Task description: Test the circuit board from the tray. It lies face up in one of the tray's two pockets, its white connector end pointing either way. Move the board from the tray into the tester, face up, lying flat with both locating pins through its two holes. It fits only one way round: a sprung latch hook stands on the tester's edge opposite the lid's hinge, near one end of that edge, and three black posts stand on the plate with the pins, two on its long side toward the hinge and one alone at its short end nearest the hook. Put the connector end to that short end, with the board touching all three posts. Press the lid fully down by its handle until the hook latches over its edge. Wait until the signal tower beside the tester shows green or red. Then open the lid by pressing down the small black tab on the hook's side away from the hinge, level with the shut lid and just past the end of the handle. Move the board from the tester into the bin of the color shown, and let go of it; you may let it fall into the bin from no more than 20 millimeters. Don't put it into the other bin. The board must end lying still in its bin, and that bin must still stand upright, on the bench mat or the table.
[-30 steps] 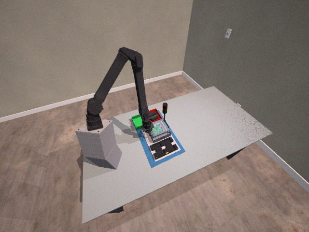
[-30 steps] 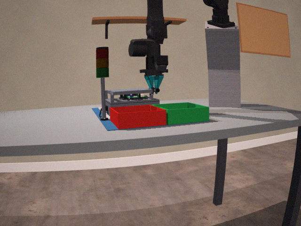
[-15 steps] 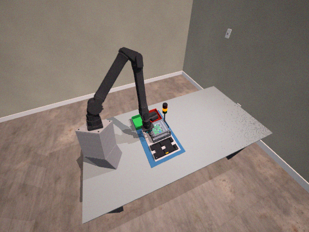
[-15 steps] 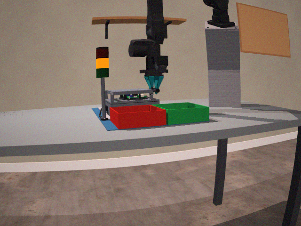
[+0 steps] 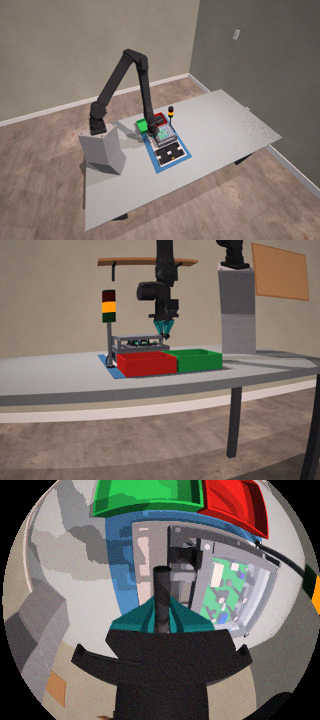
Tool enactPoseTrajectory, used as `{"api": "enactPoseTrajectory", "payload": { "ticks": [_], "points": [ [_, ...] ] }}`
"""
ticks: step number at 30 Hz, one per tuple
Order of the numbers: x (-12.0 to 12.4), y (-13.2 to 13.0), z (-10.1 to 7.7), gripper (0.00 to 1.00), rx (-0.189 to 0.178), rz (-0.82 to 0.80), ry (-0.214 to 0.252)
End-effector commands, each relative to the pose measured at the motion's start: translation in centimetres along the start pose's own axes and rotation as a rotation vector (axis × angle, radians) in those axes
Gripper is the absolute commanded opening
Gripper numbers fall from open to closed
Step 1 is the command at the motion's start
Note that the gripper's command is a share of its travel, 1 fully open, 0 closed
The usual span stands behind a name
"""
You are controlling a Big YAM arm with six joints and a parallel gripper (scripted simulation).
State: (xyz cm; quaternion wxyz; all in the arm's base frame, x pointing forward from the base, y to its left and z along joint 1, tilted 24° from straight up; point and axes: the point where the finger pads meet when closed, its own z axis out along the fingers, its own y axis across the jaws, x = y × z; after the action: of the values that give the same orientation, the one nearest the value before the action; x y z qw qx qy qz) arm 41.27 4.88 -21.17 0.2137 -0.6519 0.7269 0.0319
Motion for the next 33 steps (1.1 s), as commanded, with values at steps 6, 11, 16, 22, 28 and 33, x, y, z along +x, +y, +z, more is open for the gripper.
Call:
{"api": "enactPoseTrajectory", "payload": {
  "ticks": [6,11,16,22,28,33],
  "points": [
    [-0.24,0.11,2.17,0.0,-0.011,-0.004,0.0],
    [-0.24,0.11,2.17,0.0,-0.011,-0.004,0.0],
    [-0.27,0.12,2.17,0.48,-0.011,-0.004,-0.001],
    [-0.06,0.06,2.1,0.48,-0.009,-0.005,0.0],
    [-0.06,0.06,2.1,0.48,-0.009,-0.005,0.0],
    [-0.06,0.06,2.1,0.48,-0.009,-0.005,0.0]
  ]
}}
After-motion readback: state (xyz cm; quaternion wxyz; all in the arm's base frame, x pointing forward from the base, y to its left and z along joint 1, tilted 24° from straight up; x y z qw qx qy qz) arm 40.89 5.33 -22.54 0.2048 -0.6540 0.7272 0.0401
